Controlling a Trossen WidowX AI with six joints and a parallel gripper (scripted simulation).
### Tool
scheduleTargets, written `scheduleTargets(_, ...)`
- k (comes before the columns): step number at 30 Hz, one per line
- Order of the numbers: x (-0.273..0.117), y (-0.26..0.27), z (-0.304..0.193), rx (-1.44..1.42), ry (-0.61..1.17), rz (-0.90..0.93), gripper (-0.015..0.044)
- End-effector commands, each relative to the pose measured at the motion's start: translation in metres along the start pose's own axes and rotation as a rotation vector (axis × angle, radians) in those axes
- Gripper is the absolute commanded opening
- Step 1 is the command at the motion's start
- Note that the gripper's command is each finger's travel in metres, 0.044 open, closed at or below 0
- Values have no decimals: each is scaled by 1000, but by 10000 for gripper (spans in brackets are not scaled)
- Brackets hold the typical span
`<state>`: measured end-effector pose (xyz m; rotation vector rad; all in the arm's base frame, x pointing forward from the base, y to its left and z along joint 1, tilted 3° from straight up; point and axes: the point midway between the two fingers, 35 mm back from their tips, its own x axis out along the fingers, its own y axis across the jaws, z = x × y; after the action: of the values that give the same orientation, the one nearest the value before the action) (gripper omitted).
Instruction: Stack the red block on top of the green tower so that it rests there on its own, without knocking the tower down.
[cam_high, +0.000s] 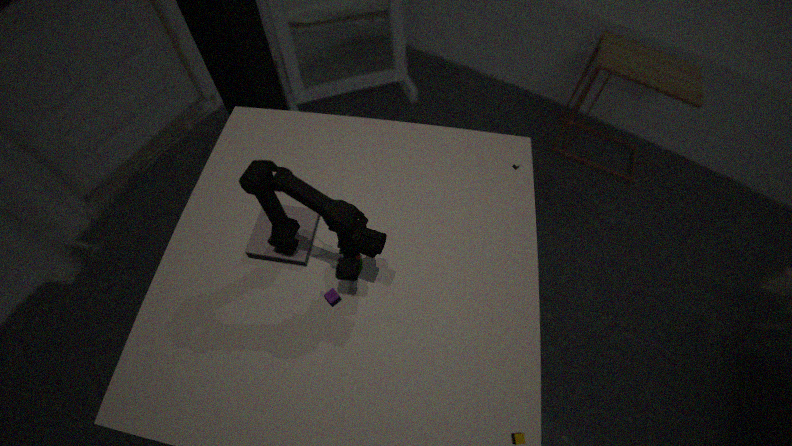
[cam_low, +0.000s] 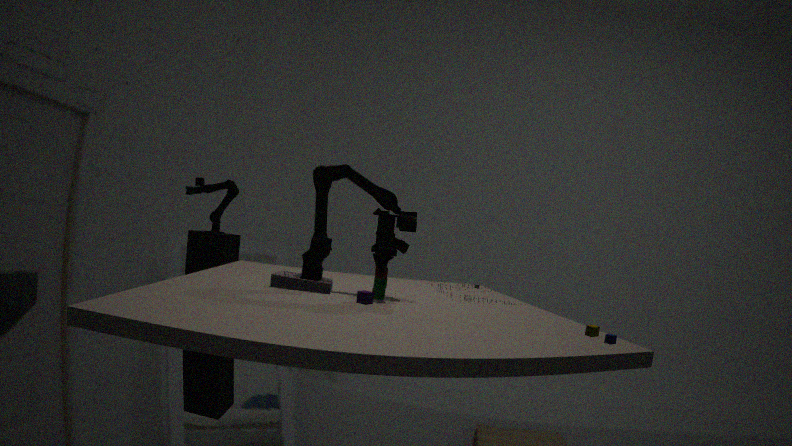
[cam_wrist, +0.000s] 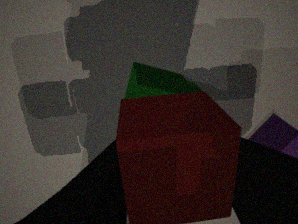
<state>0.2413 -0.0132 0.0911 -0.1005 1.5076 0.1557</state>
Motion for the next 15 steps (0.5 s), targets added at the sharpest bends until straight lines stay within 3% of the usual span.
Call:
scheduleTargets(1,0,1,1,-1,-3,5,0)
scheduleTargets(11,-1,1,1,-1,-3,5,0)
scheduleTargets(15,0,0,0,0,0,0,105)
